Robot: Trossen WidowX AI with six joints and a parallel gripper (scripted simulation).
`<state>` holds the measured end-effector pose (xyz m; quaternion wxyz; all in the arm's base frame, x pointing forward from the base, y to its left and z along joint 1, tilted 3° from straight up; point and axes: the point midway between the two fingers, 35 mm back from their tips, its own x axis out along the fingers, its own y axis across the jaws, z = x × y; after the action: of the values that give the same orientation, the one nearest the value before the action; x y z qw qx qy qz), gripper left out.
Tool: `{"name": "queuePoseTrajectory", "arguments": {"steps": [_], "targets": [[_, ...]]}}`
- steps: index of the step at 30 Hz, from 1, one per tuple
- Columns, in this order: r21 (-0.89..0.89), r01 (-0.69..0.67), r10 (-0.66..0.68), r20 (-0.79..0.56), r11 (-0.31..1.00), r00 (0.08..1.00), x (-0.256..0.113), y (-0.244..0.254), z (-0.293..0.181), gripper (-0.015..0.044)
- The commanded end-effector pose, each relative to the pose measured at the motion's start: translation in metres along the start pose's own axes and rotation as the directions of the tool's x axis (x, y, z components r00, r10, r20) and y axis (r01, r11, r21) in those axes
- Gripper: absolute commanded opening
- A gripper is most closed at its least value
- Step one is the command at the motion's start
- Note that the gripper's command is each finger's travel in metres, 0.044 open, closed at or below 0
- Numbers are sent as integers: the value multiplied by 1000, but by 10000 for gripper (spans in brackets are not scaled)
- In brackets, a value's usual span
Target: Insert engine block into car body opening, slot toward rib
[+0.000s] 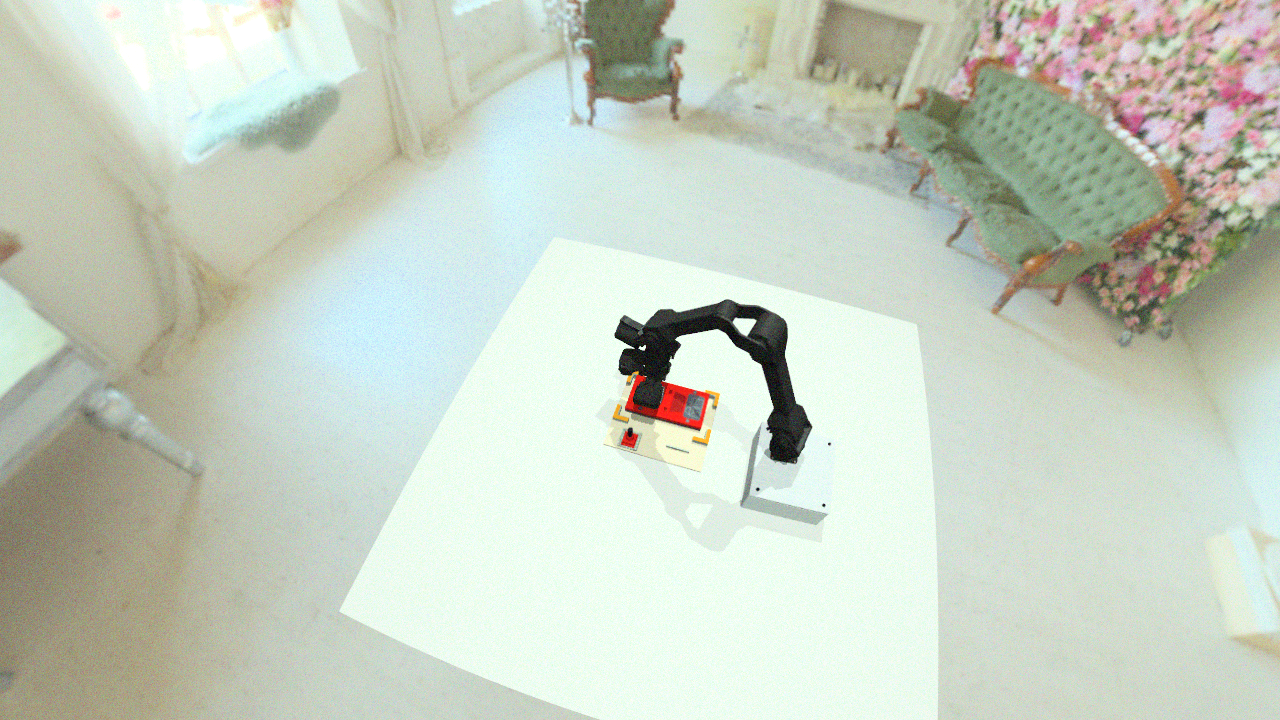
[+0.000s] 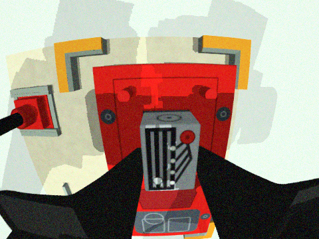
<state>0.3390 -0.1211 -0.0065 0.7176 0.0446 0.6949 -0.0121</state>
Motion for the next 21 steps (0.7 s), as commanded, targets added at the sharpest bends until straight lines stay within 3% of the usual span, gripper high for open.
{"name": "queuePoseTrajectory", "arguments": {"steps": [1, 21], "targets": [[-3, 0, 0, 2, 1000, 1000, 1, 0, 0, 158], [-3, 0, 0, 2, 1000, 1000, 4, 0, 0, 158]]}}
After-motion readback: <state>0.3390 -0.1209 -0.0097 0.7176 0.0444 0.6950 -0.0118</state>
